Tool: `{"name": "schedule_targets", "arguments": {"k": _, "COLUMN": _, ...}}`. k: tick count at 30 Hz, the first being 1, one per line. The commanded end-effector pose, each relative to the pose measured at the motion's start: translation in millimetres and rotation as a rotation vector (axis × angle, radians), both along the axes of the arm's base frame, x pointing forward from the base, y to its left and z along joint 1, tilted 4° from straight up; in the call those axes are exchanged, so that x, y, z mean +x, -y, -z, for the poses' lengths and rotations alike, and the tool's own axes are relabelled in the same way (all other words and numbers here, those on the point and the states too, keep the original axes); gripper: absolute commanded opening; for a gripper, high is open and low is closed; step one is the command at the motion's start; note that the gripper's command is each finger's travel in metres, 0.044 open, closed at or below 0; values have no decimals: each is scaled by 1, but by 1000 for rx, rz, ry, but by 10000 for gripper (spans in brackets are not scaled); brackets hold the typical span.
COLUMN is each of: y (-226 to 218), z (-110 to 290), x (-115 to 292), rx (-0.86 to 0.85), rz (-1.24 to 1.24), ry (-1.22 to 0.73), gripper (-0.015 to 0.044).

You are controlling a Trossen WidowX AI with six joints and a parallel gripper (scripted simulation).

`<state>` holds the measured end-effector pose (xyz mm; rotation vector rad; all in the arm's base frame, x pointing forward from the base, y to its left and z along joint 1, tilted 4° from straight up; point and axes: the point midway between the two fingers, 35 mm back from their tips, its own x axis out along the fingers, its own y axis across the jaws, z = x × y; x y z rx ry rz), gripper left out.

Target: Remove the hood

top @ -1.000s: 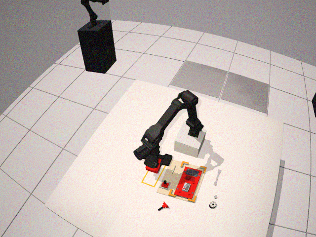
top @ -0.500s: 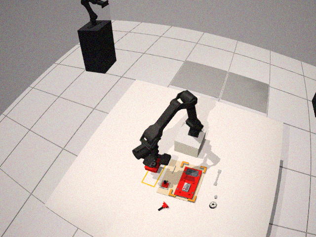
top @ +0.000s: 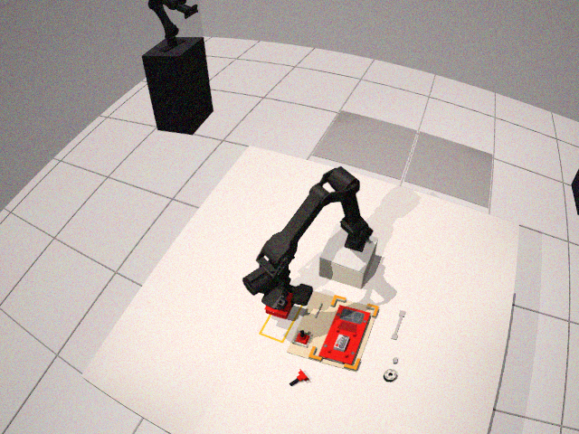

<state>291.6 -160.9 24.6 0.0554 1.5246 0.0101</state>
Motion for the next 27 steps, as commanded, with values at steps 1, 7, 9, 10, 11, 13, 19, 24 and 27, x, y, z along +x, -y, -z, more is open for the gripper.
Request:
{"name": "schedule_targets", "arguments": {"k": 1, "y": -1, "z": 3, "x": 1, "rx": 2, "rz": -2, "ry": 6, "gripper": 0}}
{"name": "schedule_targets", "arguments": {"k": 7, "y": -1, "z": 9, "x": 2, "rx": 2, "rz": -2, "ry": 6, "gripper": 0}}
{"name": "schedule_targets", "arguments": {"k": 9, "y": -1, "z": 11, "x": 2, "rx": 2, "rz": -2, "ry": 6, "gripper": 0}}
{"name": "schedule_targets", "arguments": {"k": 10, "y": -1, "z": 12, "x": 2, "rx": 2, "rz": -2, "ry": 6, "gripper": 0}}
{"name": "schedule_targets", "arguments": {"k": 11, "y": -1, "z": 13, "x": 2, "rx": 2, "rz": -2, "ry": 6, "gripper": 0}}
{"name": "schedule_targets", "arguments": {"k": 13, "y": -1, "z": 15, "x": 2, "rx": 2, "rz": -2, "ry": 6, "gripper": 0}}
{"name": "schedule_targets", "arguments": {"k": 19, "y": -1, "z": 21, "x": 2, "rx": 2, "rz": -2, "ry": 6, "gripper": 0}}
{"name": "schedule_targets", "arguments": {"k": 24, "y": -2, "z": 26, "x": 3, "rx": 2, "rz": -2, "ry": 6, "gripper": 0}}
{"name": "schedule_targets", "arguments": {"k": 27, "y": -2, "z": 29, "x": 3, "rx": 2, "rz": -2, "ry": 6, "gripper": 0}}
